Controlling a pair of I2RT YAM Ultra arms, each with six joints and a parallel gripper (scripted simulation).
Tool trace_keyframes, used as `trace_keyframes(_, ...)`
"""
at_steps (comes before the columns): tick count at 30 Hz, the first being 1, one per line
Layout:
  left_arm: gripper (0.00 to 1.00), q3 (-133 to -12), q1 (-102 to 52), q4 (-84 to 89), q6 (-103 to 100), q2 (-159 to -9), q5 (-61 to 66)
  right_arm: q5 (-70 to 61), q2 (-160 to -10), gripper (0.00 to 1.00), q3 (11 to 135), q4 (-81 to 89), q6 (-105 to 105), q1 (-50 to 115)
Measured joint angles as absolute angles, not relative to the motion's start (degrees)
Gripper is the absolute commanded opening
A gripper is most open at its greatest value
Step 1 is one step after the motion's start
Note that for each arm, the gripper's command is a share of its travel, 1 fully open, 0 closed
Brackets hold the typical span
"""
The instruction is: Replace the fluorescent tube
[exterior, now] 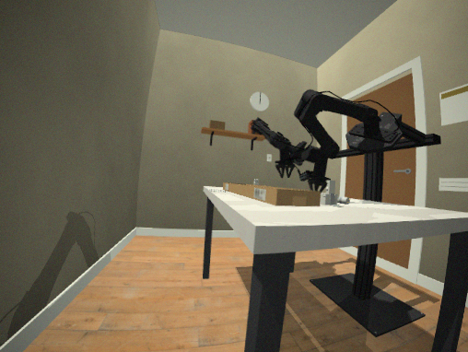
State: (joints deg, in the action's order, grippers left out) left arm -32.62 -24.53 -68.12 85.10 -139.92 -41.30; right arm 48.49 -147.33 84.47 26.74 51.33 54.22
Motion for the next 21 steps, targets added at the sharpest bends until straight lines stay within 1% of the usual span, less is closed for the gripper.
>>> trace_keyframes(6,0.11,-32.62,-24.53,-68.12,85.10,-139.92,-41.30,51.22,-145.56,0.49,80.05,20.16,51.96,55.86)
trace_keyframes(14,0.11,-32.62,-24.53,-68.12,85.10,-139.92,-41.30,56.58,-142.17,0.49,69.49,10.11,52.18,62.28)
trace_keyframes(21,0.11,-32.62,-24.53,-68.12,85.10,-139.92,-41.30,60.40,-141.91,0.49,63.24,1.04,53.34,62.89)
